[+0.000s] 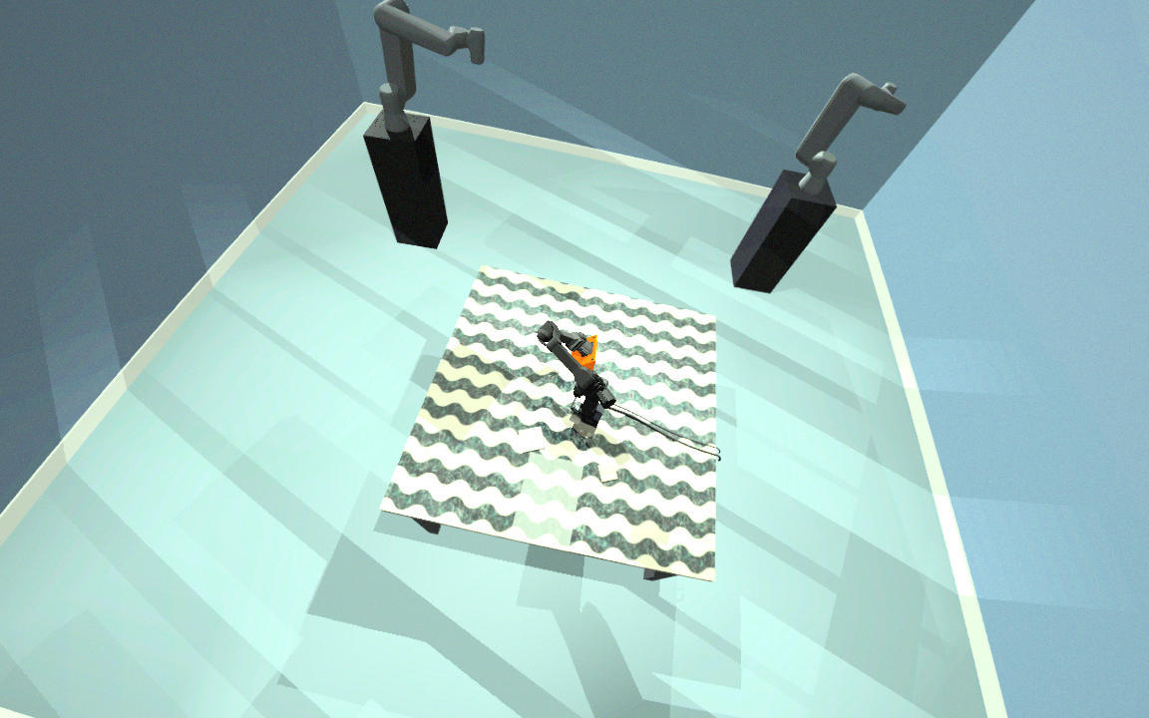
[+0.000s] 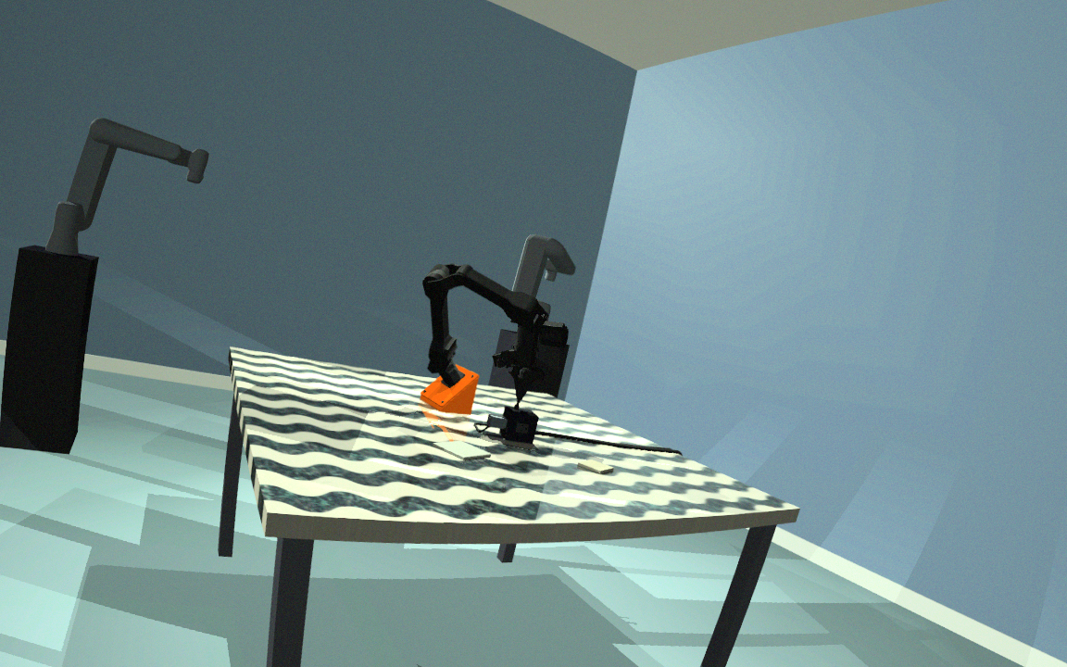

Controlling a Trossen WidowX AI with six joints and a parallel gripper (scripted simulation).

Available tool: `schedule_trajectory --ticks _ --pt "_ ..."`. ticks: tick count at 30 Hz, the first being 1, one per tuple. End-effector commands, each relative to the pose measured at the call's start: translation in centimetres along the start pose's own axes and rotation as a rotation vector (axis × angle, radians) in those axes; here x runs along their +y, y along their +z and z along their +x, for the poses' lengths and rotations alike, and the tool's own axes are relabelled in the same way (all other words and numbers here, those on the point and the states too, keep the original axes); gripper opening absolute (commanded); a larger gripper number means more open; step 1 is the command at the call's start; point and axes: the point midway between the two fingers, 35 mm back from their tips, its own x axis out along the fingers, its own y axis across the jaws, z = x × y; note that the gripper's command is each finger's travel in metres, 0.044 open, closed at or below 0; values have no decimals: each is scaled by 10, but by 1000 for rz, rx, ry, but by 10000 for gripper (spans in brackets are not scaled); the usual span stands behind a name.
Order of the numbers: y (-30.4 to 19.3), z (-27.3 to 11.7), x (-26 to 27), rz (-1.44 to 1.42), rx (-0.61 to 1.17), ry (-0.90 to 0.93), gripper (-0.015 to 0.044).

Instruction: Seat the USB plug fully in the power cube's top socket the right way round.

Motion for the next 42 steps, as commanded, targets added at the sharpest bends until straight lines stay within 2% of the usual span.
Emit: schedule_trajectory --ticks 1,33,37,42 --pt "2 3 1 1 -5 -1 0" --pt "2 3 1 1 -5 -1 0" --pt "0 0 0 0 2 2 95" --pt "0 0 0 0 2 2 95"
